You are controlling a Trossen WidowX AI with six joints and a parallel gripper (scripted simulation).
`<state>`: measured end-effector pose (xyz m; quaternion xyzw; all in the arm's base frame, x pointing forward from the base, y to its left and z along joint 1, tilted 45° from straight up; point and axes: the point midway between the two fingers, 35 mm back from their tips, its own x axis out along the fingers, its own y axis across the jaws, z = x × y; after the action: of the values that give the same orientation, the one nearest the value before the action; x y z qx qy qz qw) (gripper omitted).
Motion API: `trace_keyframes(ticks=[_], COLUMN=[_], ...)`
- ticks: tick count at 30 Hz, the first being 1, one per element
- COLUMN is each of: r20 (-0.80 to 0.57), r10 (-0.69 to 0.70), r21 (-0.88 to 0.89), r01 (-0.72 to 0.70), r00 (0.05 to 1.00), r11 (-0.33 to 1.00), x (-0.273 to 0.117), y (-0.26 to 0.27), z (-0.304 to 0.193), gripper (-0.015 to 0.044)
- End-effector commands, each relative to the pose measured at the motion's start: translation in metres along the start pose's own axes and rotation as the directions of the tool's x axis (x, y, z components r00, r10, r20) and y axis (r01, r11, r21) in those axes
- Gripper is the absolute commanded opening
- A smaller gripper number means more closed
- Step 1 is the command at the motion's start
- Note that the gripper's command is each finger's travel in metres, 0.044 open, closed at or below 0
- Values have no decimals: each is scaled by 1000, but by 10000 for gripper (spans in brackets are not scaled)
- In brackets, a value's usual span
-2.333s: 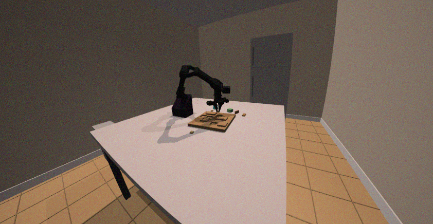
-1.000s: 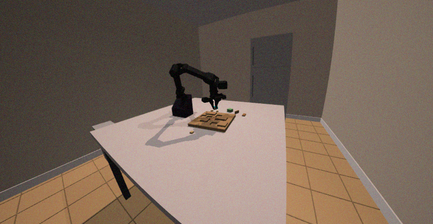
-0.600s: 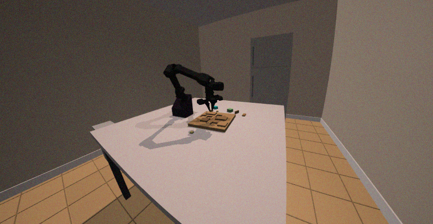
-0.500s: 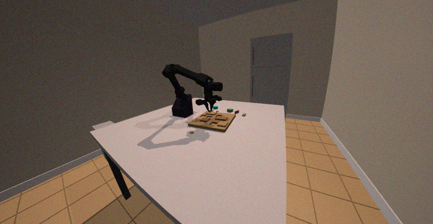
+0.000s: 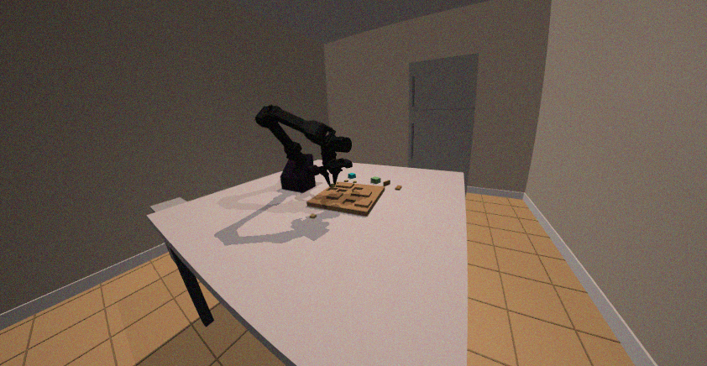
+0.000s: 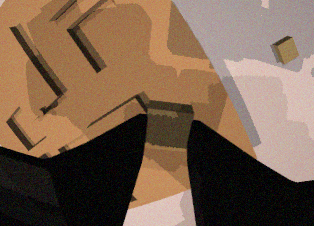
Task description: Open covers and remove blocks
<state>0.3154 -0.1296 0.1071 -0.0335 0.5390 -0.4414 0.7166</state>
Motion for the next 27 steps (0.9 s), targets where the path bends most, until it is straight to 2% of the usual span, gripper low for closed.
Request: trace_keyframes(ticks=[1, 27], r20=[3, 33], r10=[3, -34], r21=[-5, -7], r01=[-3, 34], r00=[1000, 999], r11=[1000, 999], x=[-1, -10], y=[-16, -117], z=[2, 0], gripper=[80, 80])
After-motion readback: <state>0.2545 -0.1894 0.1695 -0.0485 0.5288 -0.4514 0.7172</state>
